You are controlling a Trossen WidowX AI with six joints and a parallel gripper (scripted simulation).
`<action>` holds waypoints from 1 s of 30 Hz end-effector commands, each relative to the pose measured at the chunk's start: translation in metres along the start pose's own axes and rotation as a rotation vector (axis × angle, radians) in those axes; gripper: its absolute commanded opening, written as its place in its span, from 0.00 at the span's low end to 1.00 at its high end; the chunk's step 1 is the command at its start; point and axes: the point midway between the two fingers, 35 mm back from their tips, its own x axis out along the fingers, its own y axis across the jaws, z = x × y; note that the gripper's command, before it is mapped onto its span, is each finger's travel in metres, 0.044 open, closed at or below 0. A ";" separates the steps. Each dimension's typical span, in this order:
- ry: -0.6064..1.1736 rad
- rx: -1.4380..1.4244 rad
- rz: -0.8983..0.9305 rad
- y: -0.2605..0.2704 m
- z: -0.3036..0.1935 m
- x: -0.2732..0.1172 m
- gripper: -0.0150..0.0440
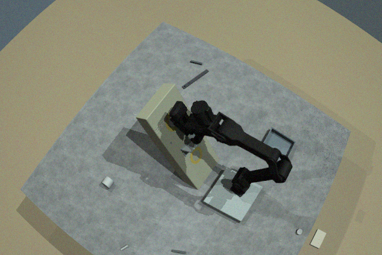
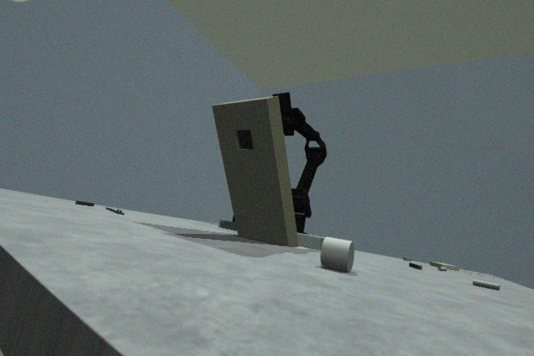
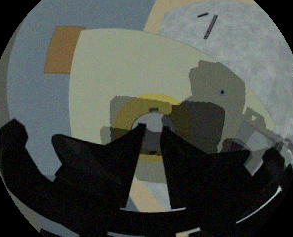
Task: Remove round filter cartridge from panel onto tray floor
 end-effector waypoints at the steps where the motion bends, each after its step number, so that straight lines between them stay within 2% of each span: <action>1: 0.003 0.003 -0.002 0.000 0.000 0.008 0.41; 17: 0.003 0.003 -0.002 0.000 -0.001 0.010 0.41; 18: 0.000 0.000 0.000 0.000 0.000 0.001 0.40; 26: 0.000 0.000 0.000 0.000 0.000 0.001 0.30; 27: 0.000 0.000 0.000 0.000 0.000 0.001 0.26; 30: 0.000 -0.006 0.000 0.000 0.000 0.001 0.25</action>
